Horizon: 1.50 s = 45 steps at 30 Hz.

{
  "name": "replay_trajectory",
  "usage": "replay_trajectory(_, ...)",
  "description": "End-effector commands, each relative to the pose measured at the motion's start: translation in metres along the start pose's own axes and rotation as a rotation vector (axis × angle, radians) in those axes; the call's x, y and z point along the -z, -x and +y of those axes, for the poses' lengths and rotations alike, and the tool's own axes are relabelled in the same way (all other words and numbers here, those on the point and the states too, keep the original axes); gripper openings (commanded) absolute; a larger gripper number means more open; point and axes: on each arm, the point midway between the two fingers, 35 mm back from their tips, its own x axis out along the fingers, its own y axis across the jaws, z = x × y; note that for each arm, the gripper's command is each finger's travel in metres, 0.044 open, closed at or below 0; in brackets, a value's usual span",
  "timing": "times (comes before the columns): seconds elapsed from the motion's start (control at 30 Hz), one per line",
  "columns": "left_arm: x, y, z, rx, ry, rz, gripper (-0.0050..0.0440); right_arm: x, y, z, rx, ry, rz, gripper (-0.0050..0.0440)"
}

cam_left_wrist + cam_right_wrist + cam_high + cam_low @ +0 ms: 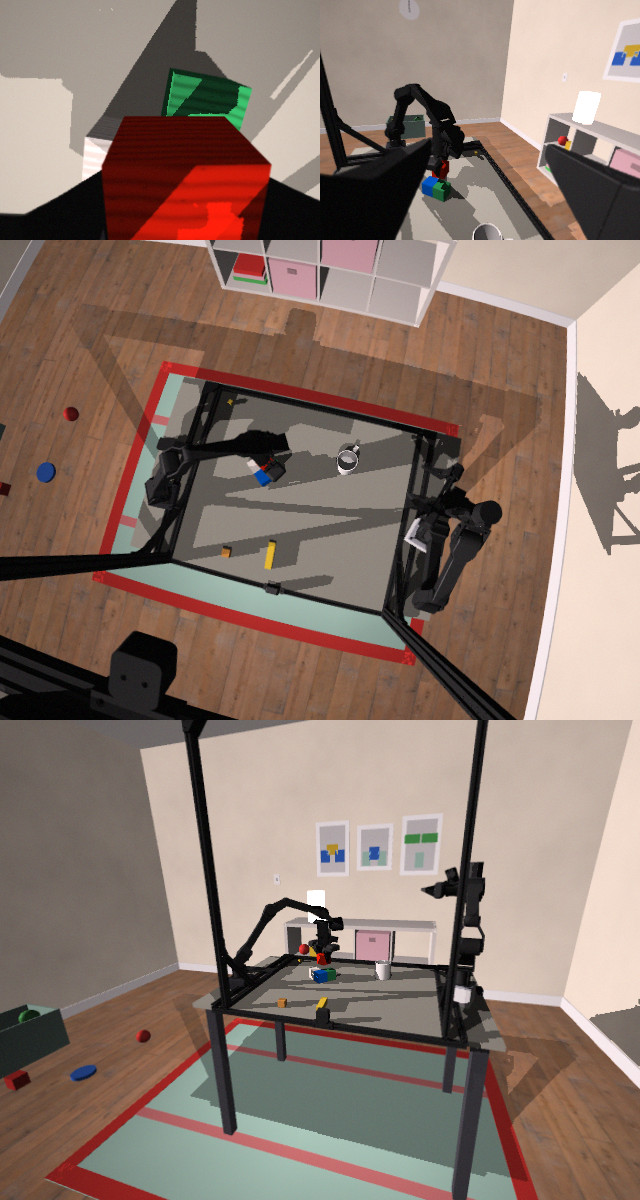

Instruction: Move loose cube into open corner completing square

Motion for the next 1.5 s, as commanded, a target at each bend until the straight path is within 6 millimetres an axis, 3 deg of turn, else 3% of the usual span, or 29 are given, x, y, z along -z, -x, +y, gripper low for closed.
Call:
replay_trajectory(0.0,-0.014,-0.006,0.017,-0.011,-0.054,0.012,0.0000,-0.001,0.000,0.001,-0.005,-0.004,-0.001,0.0400)
replay_trajectory(0.2,-0.037,-0.005,0.053,-0.015,-0.145,0.011,0.0000,-0.001,0.000,0.001,-0.005,-0.004,-0.001,0.0400)
replay_trajectory(0.33,-0.044,-0.005,0.066,-0.016,-0.175,0.011,0.0000,-0.001,0.000,0.001,-0.005,-0.004,-0.001,0.0400)
replay_trajectory(0.57,-0.045,-0.009,0.067,-0.016,-0.177,0.011,0.0000,-0.001,0.000,0.001,-0.005,-0.004,-0.001,0.0400)
replay_trajectory(0.9,-0.044,-0.067,0.068,-0.016,-0.176,0.011,0.0000,-0.001,0.000,0.001,-0.005,-0.004,-0.001,0.0400)
replay_trajectory(1.47,-0.043,-0.077,0.068,-0.016,-0.175,0.011,0.0000,-0.001,0.000,0.001,-0.005,-0.004,-0.001,0.0400)
